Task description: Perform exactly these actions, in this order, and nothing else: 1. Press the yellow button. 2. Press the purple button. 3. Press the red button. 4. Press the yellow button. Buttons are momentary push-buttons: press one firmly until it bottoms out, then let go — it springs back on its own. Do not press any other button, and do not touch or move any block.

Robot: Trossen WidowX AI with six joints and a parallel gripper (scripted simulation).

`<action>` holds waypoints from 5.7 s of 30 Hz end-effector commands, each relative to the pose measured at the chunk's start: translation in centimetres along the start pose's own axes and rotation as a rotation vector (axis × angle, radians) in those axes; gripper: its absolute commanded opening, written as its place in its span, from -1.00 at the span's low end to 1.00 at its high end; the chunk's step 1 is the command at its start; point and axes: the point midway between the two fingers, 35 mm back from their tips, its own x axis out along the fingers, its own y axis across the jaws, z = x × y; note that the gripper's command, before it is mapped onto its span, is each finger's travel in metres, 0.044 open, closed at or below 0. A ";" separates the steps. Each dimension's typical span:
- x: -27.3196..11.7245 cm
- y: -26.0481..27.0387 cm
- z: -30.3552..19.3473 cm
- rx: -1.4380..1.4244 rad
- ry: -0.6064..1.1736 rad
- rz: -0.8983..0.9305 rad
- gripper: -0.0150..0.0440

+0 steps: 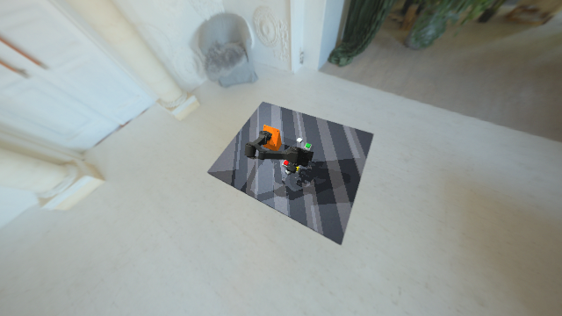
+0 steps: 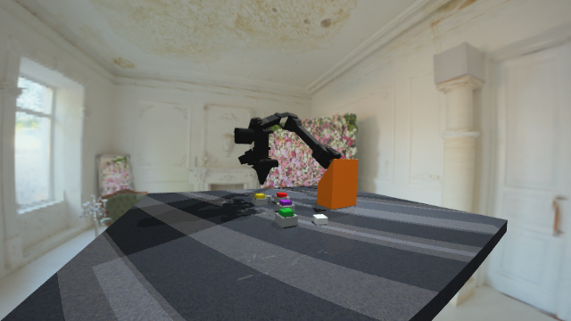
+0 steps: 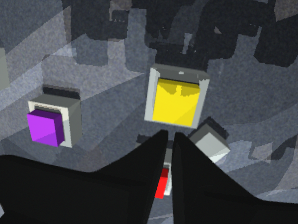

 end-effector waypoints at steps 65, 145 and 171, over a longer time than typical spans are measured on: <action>5.0 12.5 -4.3 0.010 -0.029 0.004 -0.42; 5.0 0.9 -8.7 0.008 -0.027 -0.001 -0.42; -4.2 1.0 -8.8 0.007 -0.026 0.004 -0.42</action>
